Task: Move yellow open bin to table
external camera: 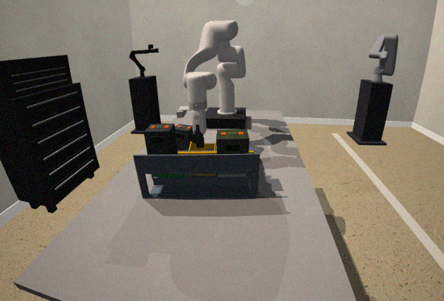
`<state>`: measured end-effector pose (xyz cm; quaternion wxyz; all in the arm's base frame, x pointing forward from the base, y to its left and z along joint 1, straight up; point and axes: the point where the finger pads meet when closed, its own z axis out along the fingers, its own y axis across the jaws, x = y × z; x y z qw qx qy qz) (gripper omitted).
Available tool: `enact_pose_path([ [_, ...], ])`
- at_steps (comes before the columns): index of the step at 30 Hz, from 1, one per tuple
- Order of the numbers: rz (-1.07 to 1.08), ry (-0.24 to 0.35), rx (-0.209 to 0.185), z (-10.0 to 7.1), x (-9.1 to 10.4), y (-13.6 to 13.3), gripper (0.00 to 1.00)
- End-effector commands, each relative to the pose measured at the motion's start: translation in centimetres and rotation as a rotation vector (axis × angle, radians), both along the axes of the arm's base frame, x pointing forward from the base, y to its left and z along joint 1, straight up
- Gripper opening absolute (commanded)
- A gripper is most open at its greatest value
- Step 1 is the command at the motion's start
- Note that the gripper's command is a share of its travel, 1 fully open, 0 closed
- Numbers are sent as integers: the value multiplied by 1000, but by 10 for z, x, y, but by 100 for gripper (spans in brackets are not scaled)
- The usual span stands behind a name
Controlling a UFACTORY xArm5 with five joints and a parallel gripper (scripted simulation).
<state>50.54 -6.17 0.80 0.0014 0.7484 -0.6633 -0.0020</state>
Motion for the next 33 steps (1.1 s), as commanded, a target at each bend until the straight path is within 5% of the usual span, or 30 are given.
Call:
enact_pose_path([
  [1,0,-4,-5,2,-4,-1,0],
  [33,0,-3,-5,2,-55,-7,0],
])
